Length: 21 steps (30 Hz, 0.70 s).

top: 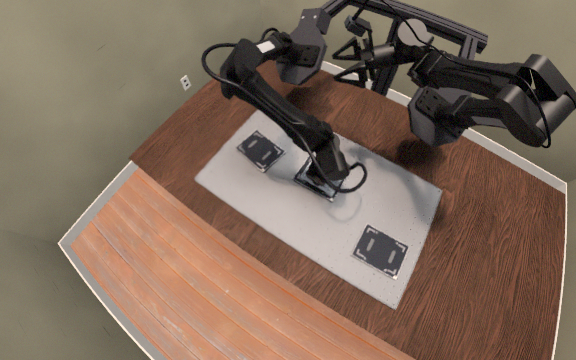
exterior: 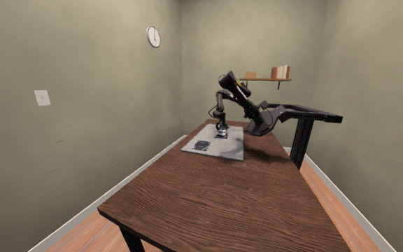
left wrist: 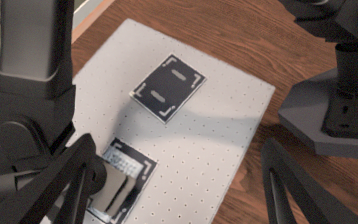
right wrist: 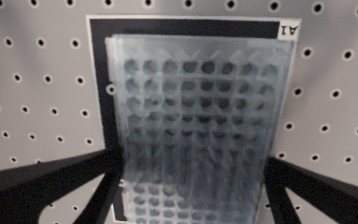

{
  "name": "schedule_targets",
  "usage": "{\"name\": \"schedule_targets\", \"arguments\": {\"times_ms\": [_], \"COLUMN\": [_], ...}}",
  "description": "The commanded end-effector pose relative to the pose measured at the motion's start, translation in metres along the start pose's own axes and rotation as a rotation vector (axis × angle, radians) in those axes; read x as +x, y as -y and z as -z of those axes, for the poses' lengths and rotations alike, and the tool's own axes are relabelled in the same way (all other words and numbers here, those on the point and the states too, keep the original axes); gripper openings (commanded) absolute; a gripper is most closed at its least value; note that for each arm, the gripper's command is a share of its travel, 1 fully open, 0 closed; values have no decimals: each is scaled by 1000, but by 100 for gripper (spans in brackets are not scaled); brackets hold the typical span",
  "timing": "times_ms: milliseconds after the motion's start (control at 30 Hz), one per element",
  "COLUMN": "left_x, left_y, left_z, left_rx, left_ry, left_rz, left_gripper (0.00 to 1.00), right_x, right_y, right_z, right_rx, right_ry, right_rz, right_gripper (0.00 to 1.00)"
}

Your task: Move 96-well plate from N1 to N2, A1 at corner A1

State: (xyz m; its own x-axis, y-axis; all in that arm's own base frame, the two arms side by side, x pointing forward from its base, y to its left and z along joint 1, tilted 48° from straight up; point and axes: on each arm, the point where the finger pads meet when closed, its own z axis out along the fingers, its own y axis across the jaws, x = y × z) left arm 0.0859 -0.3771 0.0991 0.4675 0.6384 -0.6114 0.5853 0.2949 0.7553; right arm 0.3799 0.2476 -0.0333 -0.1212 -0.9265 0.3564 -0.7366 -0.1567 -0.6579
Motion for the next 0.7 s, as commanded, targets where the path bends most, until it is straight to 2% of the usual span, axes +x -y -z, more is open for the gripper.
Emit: {"name": "schedule_targets", "arguments": {"times_ms": [0,667], "left_x": [-6,-6], "left_y": [2,2], "left_z": [3,3], "left_rx": [4,4], "left_ry": [21,21], "left_rz": [8,8], "left_gripper": [100,100], "right_x": [-1,2], "right_y": [-2,1], "right_z": [11,2], "right_rx": [16,14], "right_ry": [12,12], "right_rz": [-1,-1], "right_gripper": [78,78]}}
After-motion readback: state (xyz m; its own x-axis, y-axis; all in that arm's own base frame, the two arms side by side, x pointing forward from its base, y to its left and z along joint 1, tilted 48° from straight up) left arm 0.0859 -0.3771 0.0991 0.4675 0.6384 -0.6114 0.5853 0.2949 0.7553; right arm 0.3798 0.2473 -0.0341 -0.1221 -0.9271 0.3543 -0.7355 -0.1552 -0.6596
